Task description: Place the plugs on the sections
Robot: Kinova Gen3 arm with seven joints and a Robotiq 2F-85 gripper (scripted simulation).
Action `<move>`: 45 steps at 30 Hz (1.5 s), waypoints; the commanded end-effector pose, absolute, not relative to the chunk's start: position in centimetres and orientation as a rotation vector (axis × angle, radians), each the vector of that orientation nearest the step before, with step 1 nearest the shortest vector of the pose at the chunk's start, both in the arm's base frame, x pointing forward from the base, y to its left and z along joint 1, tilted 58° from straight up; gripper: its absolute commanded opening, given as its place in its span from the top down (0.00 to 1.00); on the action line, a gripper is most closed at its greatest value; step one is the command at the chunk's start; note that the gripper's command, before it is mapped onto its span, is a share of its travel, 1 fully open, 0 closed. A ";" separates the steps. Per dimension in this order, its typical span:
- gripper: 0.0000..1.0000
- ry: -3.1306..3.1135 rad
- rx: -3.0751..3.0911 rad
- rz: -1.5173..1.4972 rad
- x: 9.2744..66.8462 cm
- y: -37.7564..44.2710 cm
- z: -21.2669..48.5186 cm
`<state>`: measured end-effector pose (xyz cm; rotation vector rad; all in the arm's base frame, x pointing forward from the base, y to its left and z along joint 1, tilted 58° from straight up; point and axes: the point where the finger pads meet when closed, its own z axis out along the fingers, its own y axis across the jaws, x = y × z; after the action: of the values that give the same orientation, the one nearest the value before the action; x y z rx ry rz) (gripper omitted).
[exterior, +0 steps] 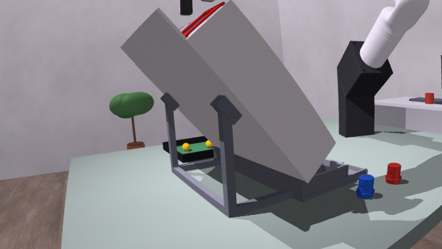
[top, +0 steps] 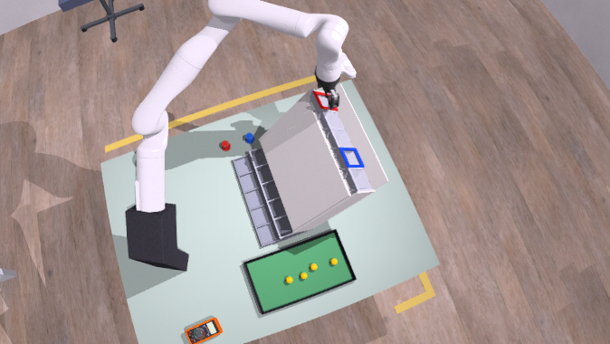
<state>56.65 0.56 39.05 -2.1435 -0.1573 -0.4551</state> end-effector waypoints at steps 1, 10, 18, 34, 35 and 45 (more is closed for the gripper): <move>0.00 -0.156 -2.144 -0.457 56.7 0.5 39.1; 0.00 -0.156 -2.144 -0.457 56.7 0.5 39.1; 0.00 -0.156 -2.144 -0.457 56.7 0.5 39.1; 0.00 -0.156 -2.144 -0.457 55.9 -2.0 40.7; 0.00 -0.156 -2.144 -0.457 55.9 -2.0 40.7; 0.00 -0.156 -2.144 -0.457 45.6 -1.4 36.8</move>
<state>51.00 -1.43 39.00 -2.1430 -0.1727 -0.4269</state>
